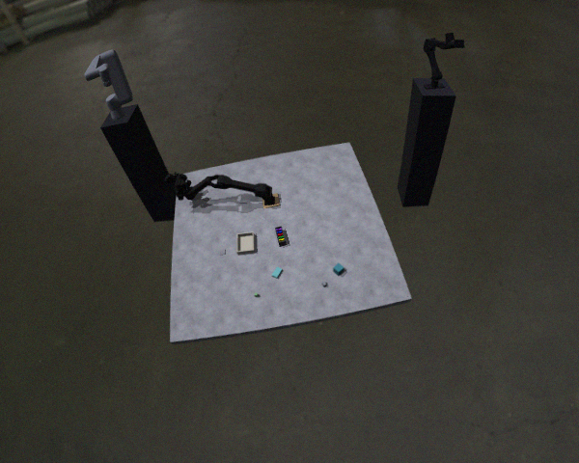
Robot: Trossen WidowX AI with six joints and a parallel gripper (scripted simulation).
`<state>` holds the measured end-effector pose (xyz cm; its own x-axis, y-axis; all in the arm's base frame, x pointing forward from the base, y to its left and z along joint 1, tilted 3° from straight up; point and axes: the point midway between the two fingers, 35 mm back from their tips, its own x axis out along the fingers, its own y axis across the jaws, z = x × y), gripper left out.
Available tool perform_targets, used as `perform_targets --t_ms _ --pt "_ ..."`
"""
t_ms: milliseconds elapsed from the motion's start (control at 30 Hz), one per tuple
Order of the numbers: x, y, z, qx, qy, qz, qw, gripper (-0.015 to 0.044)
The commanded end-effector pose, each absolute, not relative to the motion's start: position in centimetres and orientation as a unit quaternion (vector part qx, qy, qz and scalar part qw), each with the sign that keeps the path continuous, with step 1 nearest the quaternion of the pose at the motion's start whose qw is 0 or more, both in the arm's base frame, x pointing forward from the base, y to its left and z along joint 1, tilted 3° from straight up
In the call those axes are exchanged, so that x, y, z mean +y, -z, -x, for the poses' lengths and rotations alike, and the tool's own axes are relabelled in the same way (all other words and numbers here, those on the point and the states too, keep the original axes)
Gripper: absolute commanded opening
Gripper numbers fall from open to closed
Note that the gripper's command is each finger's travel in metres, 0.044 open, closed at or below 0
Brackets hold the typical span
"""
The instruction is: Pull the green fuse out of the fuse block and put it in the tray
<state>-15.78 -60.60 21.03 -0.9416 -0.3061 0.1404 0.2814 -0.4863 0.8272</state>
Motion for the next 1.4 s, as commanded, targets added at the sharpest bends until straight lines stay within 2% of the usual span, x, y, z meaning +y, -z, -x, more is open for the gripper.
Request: perform_targets --t_ms 0,333,633,1033,1367 --pt "-62.3 -21.4 8.6 -0.455 0.855 -0.059 0.242 0.0071" --pt "-63.0 -21.3 -7.6 -0.376 0.82 -0.166 0.397 0.0071" --pt "-59.1 -20.1 -21.9 -0.282 0.765 -0.264 0.516 0.0071" --pt "-47.0 -17.6 -37.4 -0.125 0.667 -0.383 0.627 0.0071" --pt "-32.5 -15.0 -45.1 0.036 0.579 -0.459 0.672 0.0071"
